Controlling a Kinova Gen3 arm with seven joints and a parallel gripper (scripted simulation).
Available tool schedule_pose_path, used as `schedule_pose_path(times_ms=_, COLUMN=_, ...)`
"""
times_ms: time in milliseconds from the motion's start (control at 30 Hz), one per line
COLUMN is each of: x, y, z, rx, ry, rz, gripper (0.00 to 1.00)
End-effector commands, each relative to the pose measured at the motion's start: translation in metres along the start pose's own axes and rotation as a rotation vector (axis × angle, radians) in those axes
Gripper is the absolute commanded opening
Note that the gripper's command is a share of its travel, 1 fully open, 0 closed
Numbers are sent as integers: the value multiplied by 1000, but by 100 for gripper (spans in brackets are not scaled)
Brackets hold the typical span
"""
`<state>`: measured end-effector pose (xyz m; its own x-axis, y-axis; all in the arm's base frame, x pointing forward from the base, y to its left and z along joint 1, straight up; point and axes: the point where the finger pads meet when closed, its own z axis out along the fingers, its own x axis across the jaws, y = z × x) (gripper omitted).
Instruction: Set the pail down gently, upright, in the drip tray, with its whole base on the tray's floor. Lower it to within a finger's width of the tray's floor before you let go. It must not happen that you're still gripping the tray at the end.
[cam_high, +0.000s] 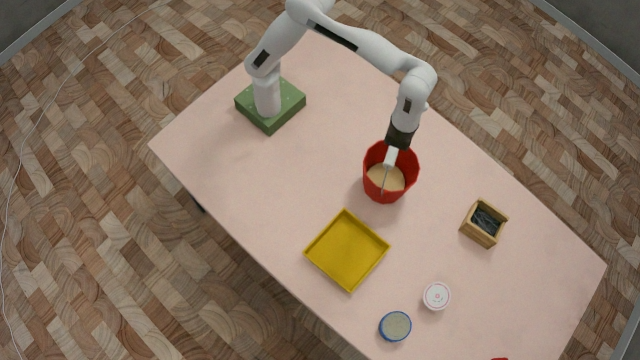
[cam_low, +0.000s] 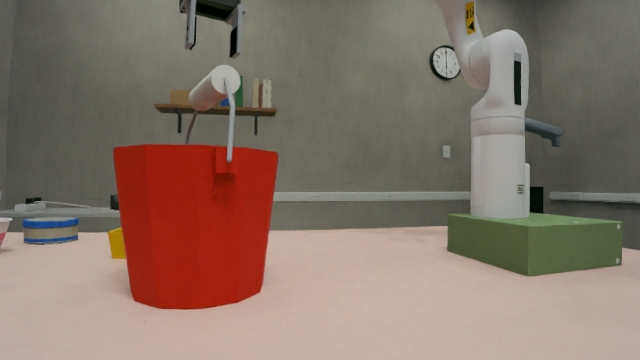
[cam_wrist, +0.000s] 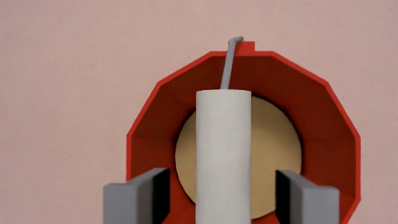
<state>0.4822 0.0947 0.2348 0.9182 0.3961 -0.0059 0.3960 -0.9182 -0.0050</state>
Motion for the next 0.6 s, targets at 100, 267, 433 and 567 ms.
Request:
schedule_pose_path(times_ms=100, x=0, y=0, z=9, rx=0, ry=2, rz=0, gripper=100)
schedule_pose_path(times_ms=267, x=0, y=0, z=18, rx=0, ry=2, rz=0, gripper=100)
schedule_pose_path(times_ms=433, x=0, y=0, z=31, rx=0, ry=2, rz=0, gripper=100)
schedule_pose_path(times_ms=567, x=0, y=0, z=41, rx=0, ry=2, rz=0, gripper=100)
